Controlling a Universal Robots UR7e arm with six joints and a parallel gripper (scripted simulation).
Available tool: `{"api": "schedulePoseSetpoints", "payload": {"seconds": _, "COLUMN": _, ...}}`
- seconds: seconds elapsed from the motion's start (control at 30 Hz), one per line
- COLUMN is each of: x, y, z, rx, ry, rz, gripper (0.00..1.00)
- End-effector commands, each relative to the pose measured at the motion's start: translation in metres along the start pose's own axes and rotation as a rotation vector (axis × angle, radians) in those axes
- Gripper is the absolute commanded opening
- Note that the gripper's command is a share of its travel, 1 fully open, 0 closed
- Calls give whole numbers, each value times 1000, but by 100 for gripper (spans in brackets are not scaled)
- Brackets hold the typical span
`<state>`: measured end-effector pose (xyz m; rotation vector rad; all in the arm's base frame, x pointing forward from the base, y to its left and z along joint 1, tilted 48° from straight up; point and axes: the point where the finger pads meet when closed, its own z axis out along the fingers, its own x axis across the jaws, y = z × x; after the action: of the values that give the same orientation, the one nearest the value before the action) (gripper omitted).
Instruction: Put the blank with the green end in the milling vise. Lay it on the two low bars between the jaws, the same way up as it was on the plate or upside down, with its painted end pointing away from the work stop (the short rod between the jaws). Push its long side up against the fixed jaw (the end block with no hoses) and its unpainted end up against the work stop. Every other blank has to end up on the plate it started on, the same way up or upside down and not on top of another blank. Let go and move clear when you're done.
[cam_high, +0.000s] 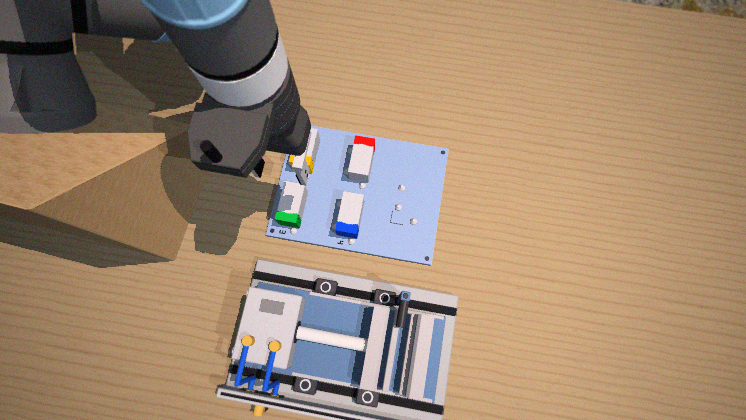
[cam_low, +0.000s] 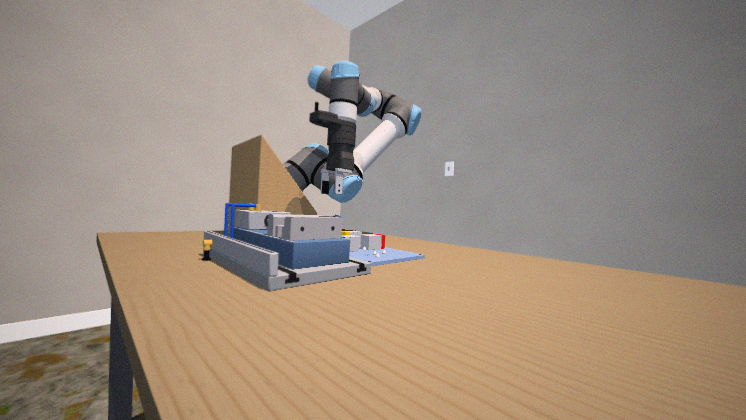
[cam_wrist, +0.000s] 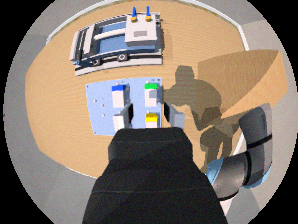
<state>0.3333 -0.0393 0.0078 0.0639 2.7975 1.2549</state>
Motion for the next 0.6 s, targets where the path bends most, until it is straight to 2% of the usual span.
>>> {"api": "schedulePoseSetpoints", "payload": {"seconds": 0.0, "x": 9, "y": -11, "z": 37, "rx": 2, "ry": -2, "rz": 0, "gripper": 100}}
{"api": "schedulePoseSetpoints", "payload": {"seconds": 0.4, "x": 9, "y": -11, "z": 38, "rx": 2, "ry": -2, "rz": 0, "gripper": 100}}
{"api": "schedulePoseSetpoints", "payload": {"seconds": 0.57, "x": 10, "y": -13, "z": 44, "rx": 2, "ry": -2, "rz": 0, "gripper": 100}}
